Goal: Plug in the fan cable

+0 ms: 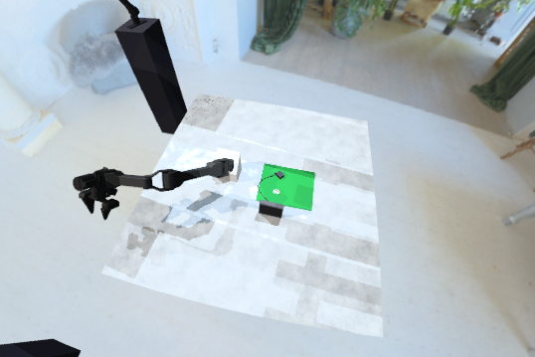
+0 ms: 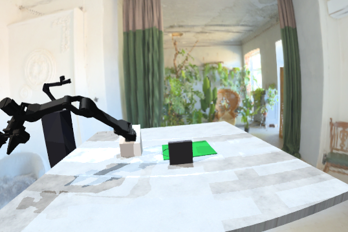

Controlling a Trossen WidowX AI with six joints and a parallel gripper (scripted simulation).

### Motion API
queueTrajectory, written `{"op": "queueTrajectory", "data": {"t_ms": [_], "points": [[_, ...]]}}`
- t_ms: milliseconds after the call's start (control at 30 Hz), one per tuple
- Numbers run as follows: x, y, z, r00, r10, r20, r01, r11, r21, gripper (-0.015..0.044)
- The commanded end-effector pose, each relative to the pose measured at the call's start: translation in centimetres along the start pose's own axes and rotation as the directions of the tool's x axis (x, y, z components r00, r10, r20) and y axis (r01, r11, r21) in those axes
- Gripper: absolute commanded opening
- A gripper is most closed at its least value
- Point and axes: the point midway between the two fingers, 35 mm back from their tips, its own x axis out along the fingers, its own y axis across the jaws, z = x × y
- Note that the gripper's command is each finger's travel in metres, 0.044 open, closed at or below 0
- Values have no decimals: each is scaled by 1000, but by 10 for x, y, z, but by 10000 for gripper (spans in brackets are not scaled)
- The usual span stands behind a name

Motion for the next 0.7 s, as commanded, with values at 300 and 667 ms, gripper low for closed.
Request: {"op": "queueTrajectory", "data": {"t_ms": [300,667], "points": [[29,-17,-3,1000,-27,0,27,998,56,282],[126,-97,-13,991,-131,-2,127,956,266,210]]}}
